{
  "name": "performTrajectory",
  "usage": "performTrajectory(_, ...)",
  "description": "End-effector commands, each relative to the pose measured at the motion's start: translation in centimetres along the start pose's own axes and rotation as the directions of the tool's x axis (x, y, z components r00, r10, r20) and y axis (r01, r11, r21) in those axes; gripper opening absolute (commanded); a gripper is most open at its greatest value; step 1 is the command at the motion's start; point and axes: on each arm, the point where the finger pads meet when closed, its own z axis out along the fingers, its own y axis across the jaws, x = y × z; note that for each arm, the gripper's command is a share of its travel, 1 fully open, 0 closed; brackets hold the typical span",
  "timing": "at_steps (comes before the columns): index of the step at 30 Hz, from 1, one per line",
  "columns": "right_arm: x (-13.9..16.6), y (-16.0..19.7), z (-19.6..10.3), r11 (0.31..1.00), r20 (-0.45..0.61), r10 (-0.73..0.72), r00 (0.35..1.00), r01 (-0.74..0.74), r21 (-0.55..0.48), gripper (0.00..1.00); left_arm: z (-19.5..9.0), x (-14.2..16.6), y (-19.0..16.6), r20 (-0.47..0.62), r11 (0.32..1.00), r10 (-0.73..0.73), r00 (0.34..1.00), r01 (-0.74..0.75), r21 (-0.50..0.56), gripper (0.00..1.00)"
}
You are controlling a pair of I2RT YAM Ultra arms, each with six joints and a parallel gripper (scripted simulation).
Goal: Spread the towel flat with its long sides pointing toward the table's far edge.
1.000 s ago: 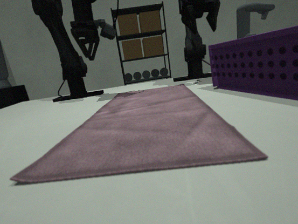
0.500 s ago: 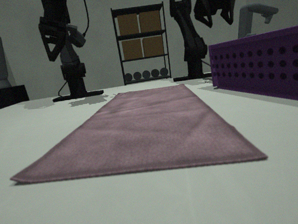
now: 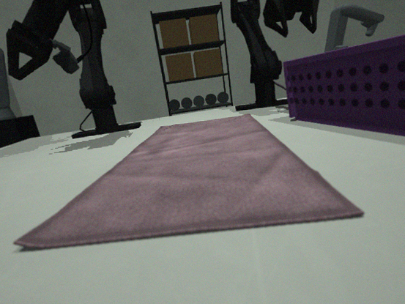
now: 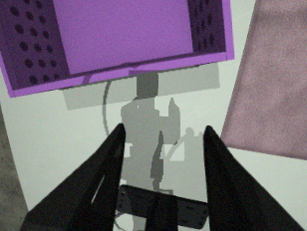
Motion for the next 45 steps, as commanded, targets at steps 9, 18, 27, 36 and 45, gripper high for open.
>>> performTrajectory(9, 4.29, 0.3, 2.66, 0.985, -0.022, -0.167, 0.986, 0.168, 0.031, 0.64, -0.13, -0.44, -0.04, 0.015, 1.0, 0.004, 1.0, -0.004, 0.004, 0.64)
performTrajectory(18, 4.29, 0.3, 2.66, 0.986, -0.037, -0.166, 0.985, 0.167, 0.018, 0.64, -0.13, -0.44, -0.04, 0.015, 1.0, 0.004, 1.0, -0.004, 0.004, 0.64)
performTrajectory(27, 4.29, 0.3, 2.66, 0.986, -0.041, -0.166, 0.985, 0.167, 0.014, 0.64, -0.13, -0.44, -0.04, 0.015, 1.0, 0.004, 1.0, -0.004, 0.004, 0.64)
performTrajectory(36, 4.29, 0.3, 2.66, 0.986, -0.043, -0.166, 0.985, 0.167, 0.012, 0.64, -0.13, -0.44, -0.04, 0.015, 1.0, 0.004, 1.0, -0.004, 0.004, 0.64)
performTrajectory(45, 4.29, 0.3, 2.66, 0.986, -0.043, -0.166, 0.985, 0.166, 0.012, 0.64, -0.13, -0.44, -0.04, 0.015, 1.0, 0.004, 1.0, -0.004, 0.004, 0.64)
